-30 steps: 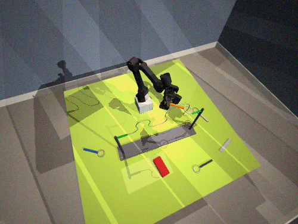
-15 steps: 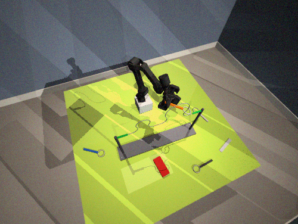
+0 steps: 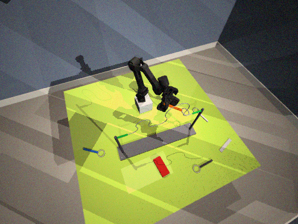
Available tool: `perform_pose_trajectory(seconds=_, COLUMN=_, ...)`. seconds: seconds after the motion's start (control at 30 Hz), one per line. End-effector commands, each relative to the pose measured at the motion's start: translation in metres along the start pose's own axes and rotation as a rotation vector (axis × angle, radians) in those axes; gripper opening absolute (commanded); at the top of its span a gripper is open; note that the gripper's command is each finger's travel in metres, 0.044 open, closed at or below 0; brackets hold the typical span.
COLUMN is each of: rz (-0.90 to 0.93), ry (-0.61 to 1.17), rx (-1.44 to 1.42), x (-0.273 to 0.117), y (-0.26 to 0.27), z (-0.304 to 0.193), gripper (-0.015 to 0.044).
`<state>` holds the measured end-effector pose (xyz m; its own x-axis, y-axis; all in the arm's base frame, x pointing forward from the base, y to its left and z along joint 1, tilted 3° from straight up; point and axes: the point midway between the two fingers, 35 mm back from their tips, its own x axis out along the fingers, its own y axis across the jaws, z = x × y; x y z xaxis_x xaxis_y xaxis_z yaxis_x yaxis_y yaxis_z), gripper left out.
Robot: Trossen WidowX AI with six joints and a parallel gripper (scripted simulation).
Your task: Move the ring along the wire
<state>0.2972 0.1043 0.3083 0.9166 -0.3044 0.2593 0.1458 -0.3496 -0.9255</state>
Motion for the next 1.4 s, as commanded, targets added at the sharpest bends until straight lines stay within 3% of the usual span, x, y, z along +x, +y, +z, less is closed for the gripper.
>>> perform_pose_trajectory(seconds=0.0, rz=0.02, ry=0.003, rx=0.025, x=-0.001, y=0.01, z=0.0, gripper=-0.015)
perform_pose_trajectory(seconds=1.37, rz=0.352, ry=0.036, rx=0.627, x=-0.027, y=0.107, z=0.032, gripper=-0.015)
